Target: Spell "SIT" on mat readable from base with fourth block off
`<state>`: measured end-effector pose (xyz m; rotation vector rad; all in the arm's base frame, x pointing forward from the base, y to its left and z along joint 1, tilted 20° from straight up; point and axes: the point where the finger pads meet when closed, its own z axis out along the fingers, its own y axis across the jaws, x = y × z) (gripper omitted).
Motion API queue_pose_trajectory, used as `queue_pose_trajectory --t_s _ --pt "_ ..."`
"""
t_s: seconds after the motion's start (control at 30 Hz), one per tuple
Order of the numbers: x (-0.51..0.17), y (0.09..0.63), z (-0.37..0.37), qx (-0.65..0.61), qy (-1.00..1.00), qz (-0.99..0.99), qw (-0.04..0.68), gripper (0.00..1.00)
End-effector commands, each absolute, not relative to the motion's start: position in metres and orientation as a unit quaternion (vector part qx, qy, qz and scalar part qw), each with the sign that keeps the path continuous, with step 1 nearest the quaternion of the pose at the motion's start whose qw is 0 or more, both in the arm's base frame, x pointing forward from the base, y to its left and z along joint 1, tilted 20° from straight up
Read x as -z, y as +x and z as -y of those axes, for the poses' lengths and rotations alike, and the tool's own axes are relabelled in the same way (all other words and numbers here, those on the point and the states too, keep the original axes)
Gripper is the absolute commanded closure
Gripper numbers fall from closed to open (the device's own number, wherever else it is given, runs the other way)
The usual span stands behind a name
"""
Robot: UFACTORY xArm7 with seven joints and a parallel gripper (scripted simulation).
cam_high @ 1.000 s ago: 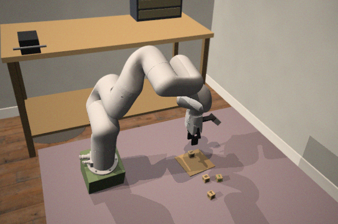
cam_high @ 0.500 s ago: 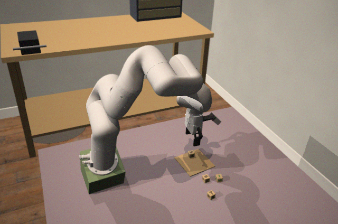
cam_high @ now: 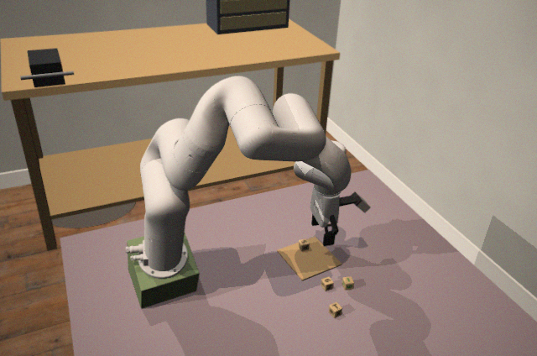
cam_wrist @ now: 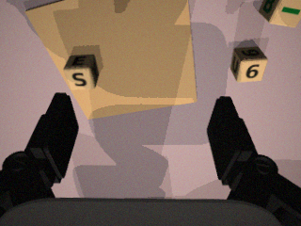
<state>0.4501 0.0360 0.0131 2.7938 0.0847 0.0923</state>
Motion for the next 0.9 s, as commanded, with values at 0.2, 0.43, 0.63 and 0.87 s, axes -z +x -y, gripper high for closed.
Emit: queue_pose_trajectory --t_s 0.2,0.43,0.63,0.87 --pt "-0.046 0.495 0.066 -0.042 0.985 0.015 0.168 0.0" --pt "-0.047 0.496 0.071 -0.042 0.985 0.017 0.168 0.37" --pt "-0.047 0.496 0.071 -0.042 0.985 0.017 0.168 0.37" --pt "-0.047 0.496 0.071 -0.042 0.985 0.017 0.168 0.37"
